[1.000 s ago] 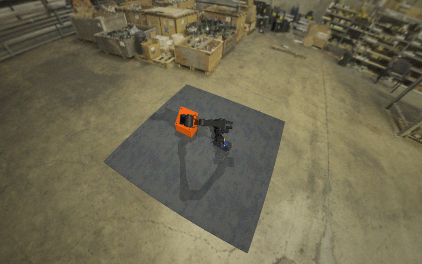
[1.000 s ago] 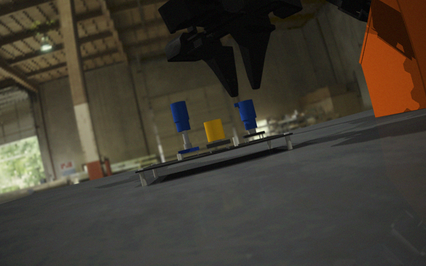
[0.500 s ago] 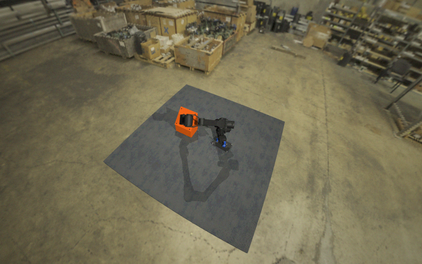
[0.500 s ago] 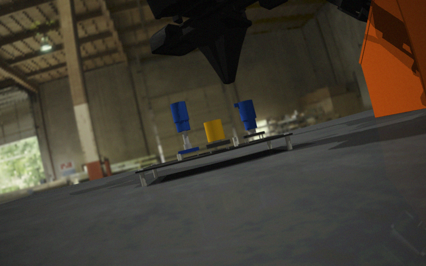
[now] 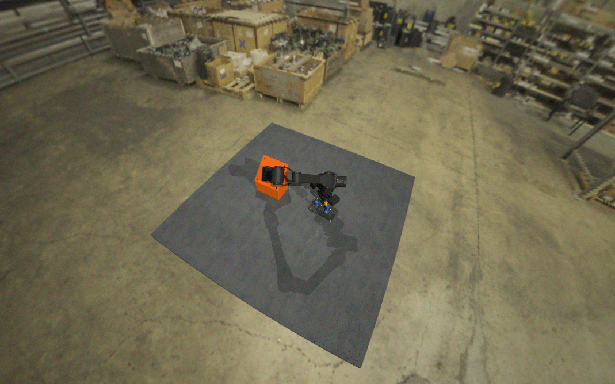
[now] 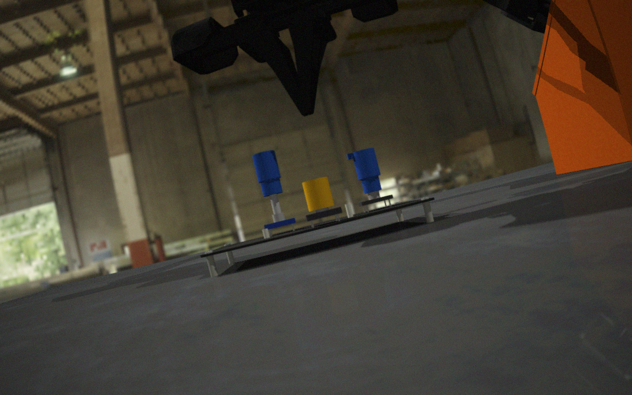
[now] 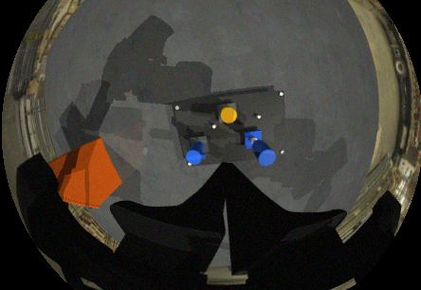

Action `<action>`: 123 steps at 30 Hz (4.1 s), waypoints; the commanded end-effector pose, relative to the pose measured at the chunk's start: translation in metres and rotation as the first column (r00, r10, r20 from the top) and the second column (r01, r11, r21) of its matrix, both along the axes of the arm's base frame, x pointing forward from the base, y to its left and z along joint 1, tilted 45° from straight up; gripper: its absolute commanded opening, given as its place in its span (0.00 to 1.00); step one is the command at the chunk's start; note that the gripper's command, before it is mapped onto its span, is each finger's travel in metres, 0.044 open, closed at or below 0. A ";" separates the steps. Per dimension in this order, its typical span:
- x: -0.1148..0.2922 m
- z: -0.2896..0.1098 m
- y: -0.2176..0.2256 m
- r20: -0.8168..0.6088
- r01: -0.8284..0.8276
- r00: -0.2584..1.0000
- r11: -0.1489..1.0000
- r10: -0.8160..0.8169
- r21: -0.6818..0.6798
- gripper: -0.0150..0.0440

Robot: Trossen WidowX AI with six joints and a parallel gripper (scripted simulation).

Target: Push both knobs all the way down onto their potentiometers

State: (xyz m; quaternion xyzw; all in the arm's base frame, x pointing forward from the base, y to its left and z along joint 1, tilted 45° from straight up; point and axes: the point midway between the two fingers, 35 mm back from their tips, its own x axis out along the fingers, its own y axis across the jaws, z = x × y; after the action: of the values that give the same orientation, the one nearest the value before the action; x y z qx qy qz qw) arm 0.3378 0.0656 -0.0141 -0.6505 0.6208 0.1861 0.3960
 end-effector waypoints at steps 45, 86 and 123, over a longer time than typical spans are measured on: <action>0.042 0.006 -0.005 -0.589 -0.622 0.619 0.782 0.520 0.037 0.25; 0.044 -0.004 -0.015 -0.589 -0.622 0.619 0.782 0.519 0.036 0.25; 0.045 -0.011 -0.022 -0.589 -0.622 0.619 0.782 0.519 0.036 0.25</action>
State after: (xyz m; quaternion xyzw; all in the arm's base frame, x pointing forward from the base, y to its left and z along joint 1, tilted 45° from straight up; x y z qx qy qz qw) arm 0.3819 0.0474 -0.0232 -0.7593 0.4806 0.4354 0.0550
